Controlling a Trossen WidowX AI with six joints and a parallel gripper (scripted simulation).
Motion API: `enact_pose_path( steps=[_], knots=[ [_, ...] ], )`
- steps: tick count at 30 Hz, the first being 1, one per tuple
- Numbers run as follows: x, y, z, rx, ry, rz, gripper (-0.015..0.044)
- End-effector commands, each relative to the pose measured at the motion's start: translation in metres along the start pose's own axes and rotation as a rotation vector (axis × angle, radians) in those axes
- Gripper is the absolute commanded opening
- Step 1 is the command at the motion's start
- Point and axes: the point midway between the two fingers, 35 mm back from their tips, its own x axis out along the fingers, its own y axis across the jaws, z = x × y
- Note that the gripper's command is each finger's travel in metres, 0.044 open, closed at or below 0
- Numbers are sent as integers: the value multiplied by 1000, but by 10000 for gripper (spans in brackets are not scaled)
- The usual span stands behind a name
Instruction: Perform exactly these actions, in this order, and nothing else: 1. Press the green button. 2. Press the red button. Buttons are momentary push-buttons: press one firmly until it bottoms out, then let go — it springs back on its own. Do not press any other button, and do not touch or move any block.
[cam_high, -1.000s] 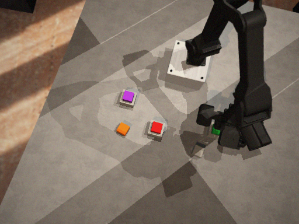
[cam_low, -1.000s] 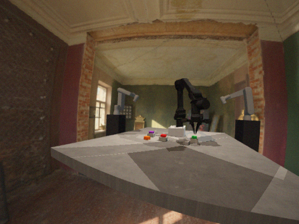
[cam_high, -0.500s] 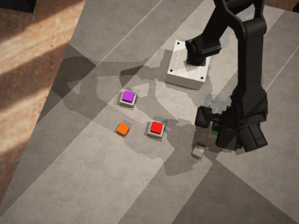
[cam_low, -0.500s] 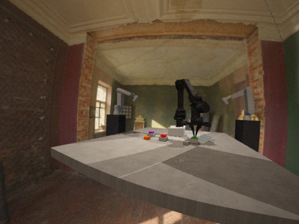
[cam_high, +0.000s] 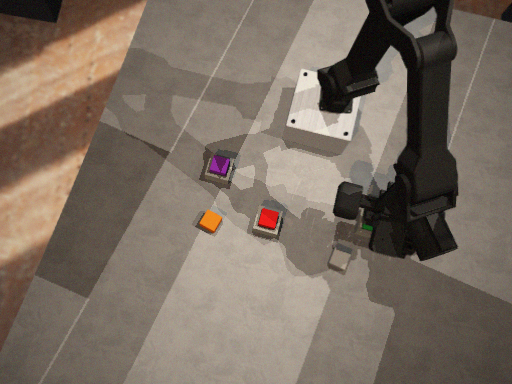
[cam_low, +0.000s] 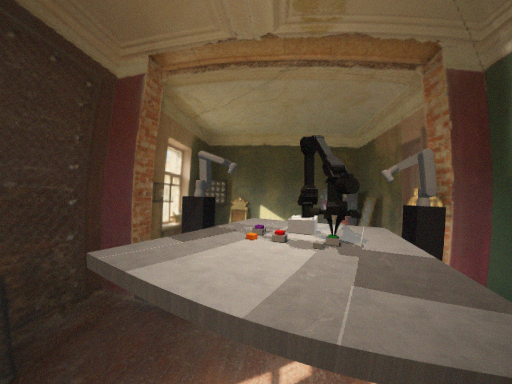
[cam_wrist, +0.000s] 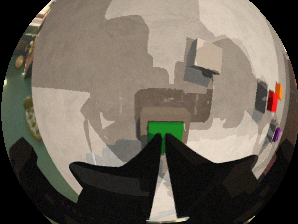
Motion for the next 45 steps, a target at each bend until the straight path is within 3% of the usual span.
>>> enact_pose_path(
  steps=[1,4,9,15,22,30,37,43,45],
  knots=[
    [-3,0,0,0,1,-1,20],
    [-30,-1,-2,-6,7,-7,20],
    [-35,-2,-2,-6,7,-7,20],
    [-95,-1,-2,-6,7,-7,20],
    [-94,-15,8,-6,8,-7,20],
    [-95,-105,46,-6,7,-11,20],
    [-98,-191,50,-7,2,-24,20],
    [-95,-199,49,-7,2,-25,20],
    [-75,-200,51,-7,2,-25,20]
  ],
)
